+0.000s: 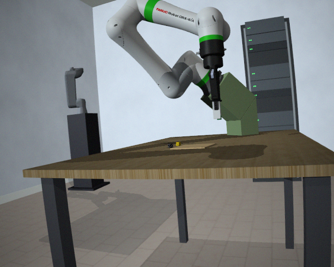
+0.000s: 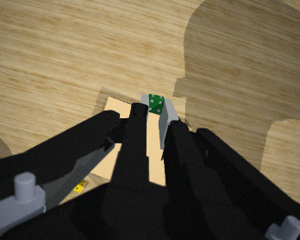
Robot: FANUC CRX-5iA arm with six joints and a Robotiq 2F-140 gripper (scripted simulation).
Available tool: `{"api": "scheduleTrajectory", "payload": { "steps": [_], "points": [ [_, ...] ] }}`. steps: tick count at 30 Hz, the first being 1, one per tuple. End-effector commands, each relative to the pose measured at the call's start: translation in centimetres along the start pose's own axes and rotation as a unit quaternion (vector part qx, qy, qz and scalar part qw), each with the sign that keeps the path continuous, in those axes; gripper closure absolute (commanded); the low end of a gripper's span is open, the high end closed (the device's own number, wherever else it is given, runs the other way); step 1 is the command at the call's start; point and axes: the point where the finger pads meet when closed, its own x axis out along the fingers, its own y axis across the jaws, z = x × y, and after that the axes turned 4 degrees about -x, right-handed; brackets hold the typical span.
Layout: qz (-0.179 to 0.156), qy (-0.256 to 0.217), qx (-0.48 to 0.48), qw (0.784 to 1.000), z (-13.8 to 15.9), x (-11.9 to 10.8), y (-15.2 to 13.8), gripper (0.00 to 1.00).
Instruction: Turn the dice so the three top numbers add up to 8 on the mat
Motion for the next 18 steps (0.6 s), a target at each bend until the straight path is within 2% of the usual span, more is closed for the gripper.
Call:
{"api": "scheduleTrajectory", "payload": {
  "steps": [1, 6, 8, 14, 18],
  "points": [
    [-0.005, 0.003, -0.087, 0.996, -0.4, 0.1, 0.2, 0.93],
    [-0.004, 0.003, -0.131, 0.991, -0.6, 0.1, 0.4, 0.93],
    [-0.004, 0.003, -0.188, 0.982, -0.8, 0.2, 0.5, 0.93],
    [-0.004, 0.004, -0.26, 0.966, -1.1, 0.2, 0.7, 0.93],
    [-0.004, 0.004, -0.329, 0.944, -1.4, 0.3, 0.9, 0.93]
  ]
}}
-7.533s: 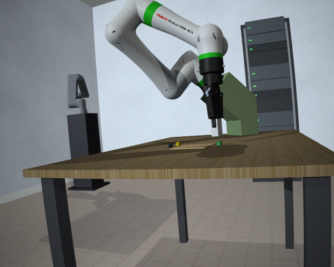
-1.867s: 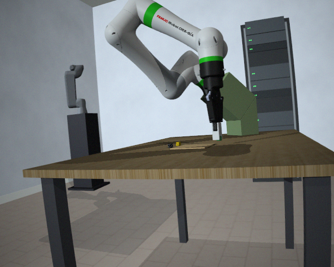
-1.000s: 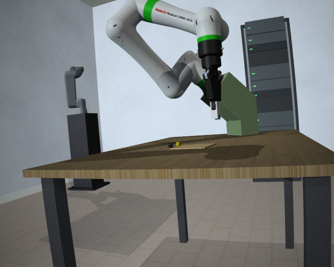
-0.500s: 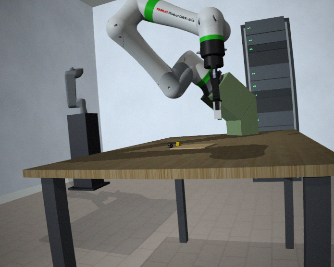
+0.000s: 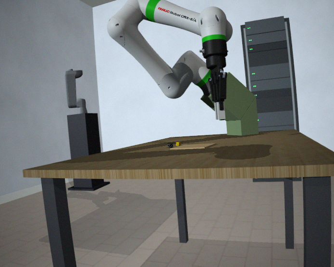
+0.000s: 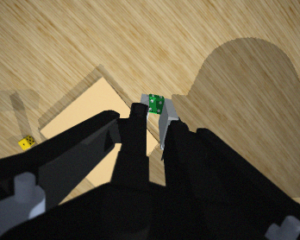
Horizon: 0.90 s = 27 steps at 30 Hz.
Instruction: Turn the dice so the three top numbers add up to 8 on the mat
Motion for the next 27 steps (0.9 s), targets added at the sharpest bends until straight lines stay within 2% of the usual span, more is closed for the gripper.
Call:
{"api": "scheduleTrajectory", "payload": {
  "steps": [1, 5, 7, 12, 19, 27],
  "points": [
    [-0.004, 0.005, -0.086, 0.996, -0.2, 0.1, 0.4, 0.93],
    [-0.004, 0.006, -0.117, 0.993, -0.3, 0.1, 0.5, 0.93],
    [-0.003, 0.006, -0.174, 0.985, -0.4, 0.2, 0.7, 0.93],
    [-0.003, 0.006, -0.231, 0.973, -0.6, 0.2, 1.0, 0.93],
    [-0.002, 0.006, -0.338, 0.941, -0.9, 0.4, 1.5, 0.93],
    [-0.001, 0.001, -0.346, 0.938, -0.9, 0.4, 1.5, 0.93]
  ]
}}
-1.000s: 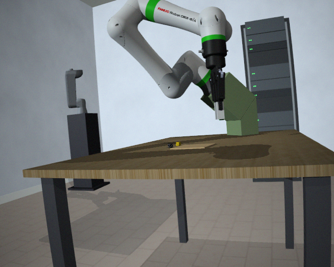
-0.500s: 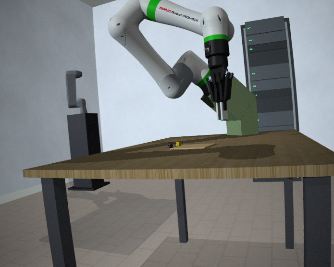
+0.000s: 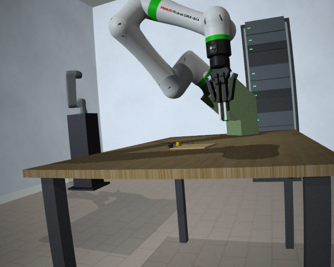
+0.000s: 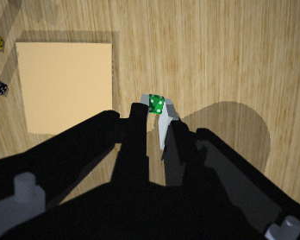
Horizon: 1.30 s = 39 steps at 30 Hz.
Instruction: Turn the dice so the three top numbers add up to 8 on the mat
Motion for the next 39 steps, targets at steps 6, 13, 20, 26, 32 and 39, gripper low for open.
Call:
{"api": "scheduleTrajectory", "payload": {
  "steps": [6, 13, 20, 26, 32, 39],
  "points": [
    [-0.009, -0.091, -0.002, 0.996, -0.4, 0.2, -0.1, 0.93],
    [-0.012, -0.145, -0.003, 0.989, -0.7, 0.3, 0.0, 0.93],
    [-0.019, -0.25, -0.003, 0.968, -1.3, 0.5, 0.0, 0.93],
    [-0.024, -0.319, -0.003, 0.948, -1.6, 0.6, 0.0, 0.93],
    [-0.027, -0.383, -0.003, 0.923, -2.0, 0.7, 0.1, 0.93],
    [-0.032, -0.456, -0.003, 0.89, -2.4, 0.8, 0.2, 0.93]
  ]
}}
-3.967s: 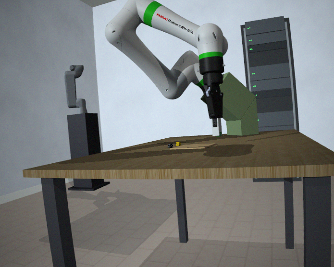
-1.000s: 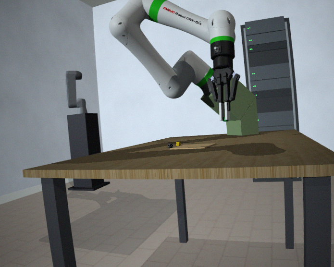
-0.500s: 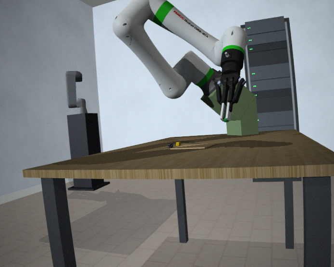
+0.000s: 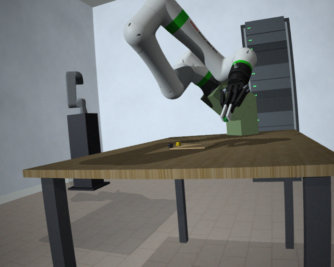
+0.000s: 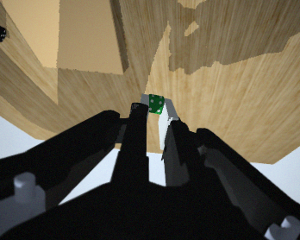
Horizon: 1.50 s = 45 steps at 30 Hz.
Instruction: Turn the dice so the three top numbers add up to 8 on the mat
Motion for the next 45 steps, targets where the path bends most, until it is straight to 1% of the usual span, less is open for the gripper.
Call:
{"api": "scheduleTrajectory", "payload": {
  "steps": [1, 3, 10, 16, 24, 39, 45],
  "points": [
    [-0.008, -0.077, 0.002, 0.997, -0.3, 0.2, -0.2, 0.93],
    [-0.012, -0.109, 0.002, 0.994, -0.4, 0.2, -0.3, 0.93],
    [-0.012, -0.138, 0.002, 0.99, -0.6, -0.1, -0.2, 0.93],
    [-0.012, -0.139, 0.002, 0.99, -0.7, 0.0, -0.2, 0.93],
    [-0.012, -0.139, 0.002, 0.99, -1.3, 0.6, -0.1, 0.93],
    [-0.012, -0.139, 0.002, 0.99, -5.2, 4.4, 0.1, 0.93],
    [-0.012, -0.139, 0.002, 0.99, -5.9, 5.1, 0.2, 0.93]
  ]
}}
